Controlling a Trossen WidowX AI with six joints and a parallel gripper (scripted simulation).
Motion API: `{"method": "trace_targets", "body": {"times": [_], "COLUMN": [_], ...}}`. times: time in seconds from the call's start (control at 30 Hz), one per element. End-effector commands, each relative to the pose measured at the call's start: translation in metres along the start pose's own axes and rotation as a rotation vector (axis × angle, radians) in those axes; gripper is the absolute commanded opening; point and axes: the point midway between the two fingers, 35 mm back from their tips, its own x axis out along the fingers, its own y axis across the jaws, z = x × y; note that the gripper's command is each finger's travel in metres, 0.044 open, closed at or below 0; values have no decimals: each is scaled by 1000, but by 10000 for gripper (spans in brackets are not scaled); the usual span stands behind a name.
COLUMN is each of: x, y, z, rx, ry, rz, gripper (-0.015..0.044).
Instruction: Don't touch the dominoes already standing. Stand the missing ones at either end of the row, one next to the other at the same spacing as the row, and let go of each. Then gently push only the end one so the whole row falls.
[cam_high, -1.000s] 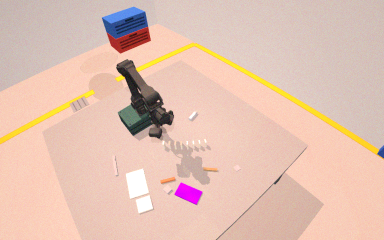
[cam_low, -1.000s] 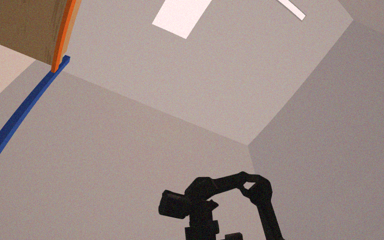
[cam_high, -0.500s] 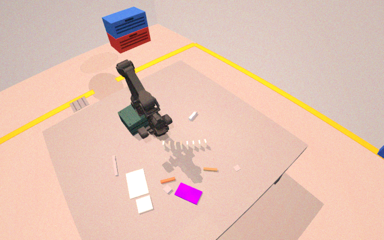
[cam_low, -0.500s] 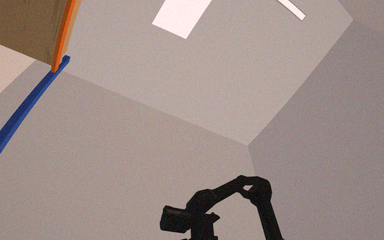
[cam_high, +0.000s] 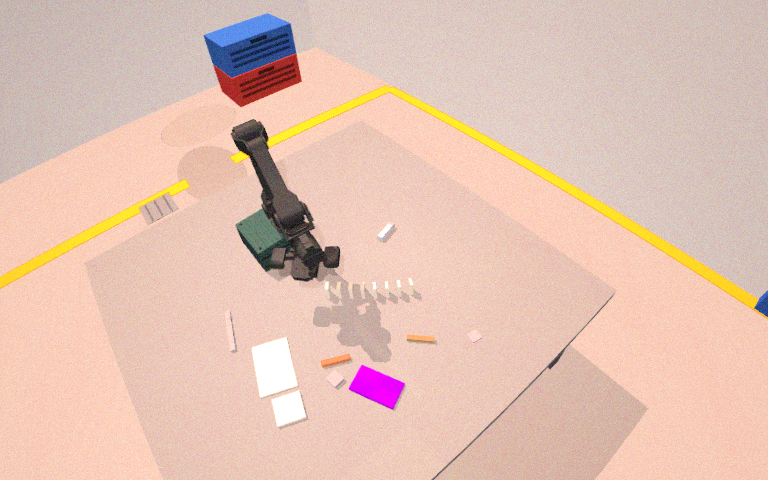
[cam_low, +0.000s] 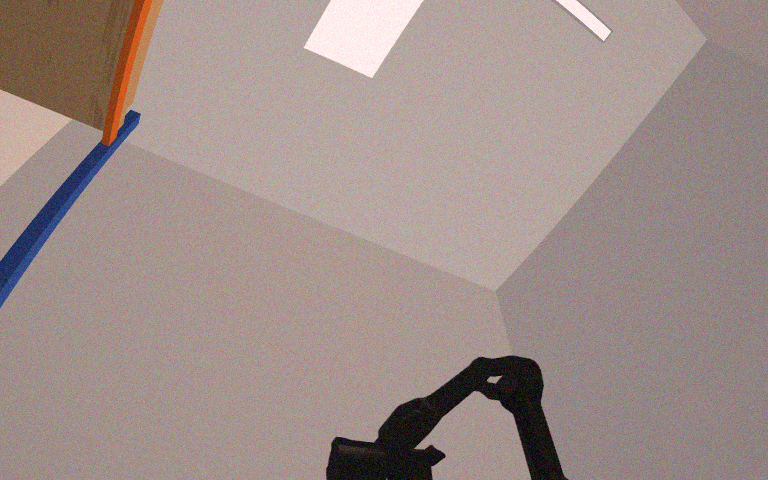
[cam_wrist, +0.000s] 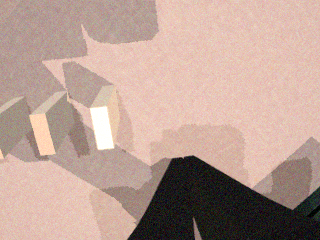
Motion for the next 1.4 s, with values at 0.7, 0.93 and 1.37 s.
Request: {"method": "trace_targets", "body": {"times": [0.7, 0.93, 1.37], "x": [1, 1, 25], "y": [-2, -2, -1], "z": [0, 0, 2], "rx": [19, 19, 19], "ry": [-1, -1, -1], "rz": [-3, -3, -4], "gripper": [0, 0, 0]}}
